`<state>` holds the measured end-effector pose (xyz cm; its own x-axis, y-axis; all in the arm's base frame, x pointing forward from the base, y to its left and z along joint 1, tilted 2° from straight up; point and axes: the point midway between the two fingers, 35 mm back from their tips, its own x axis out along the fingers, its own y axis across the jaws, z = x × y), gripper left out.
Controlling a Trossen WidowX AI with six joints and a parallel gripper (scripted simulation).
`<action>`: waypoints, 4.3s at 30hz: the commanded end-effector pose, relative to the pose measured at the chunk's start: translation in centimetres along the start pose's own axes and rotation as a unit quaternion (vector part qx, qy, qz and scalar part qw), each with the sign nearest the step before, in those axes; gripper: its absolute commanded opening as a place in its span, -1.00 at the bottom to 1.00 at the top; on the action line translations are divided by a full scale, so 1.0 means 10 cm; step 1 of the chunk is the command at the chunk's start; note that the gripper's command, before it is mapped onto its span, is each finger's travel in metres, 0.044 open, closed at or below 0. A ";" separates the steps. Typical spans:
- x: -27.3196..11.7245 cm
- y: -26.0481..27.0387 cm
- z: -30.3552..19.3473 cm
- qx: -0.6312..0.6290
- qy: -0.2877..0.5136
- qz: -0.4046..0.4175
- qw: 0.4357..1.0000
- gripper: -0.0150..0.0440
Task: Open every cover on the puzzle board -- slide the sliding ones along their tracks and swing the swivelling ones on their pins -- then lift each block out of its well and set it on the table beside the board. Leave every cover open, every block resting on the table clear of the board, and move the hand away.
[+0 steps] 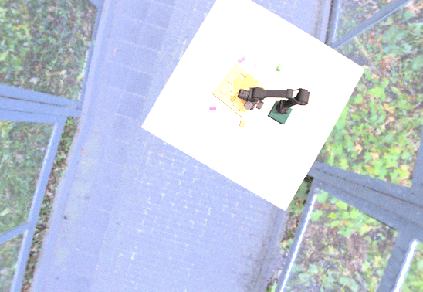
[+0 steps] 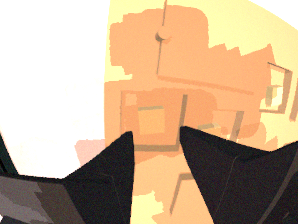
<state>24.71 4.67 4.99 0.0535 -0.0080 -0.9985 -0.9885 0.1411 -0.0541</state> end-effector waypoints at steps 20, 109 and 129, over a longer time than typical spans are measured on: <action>0.04 0.00 -0.01 0.000 0.003 0.001 1.000 0.00; 0.00 -0.02 -0.02 0.001 0.002 0.000 1.000 -0.22; -0.29 -0.02 -0.01 0.000 0.003 0.001 1.000 -0.22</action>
<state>24.46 4.54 6.68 0.0308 -0.0127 -0.9994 -0.9899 0.1383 -0.0323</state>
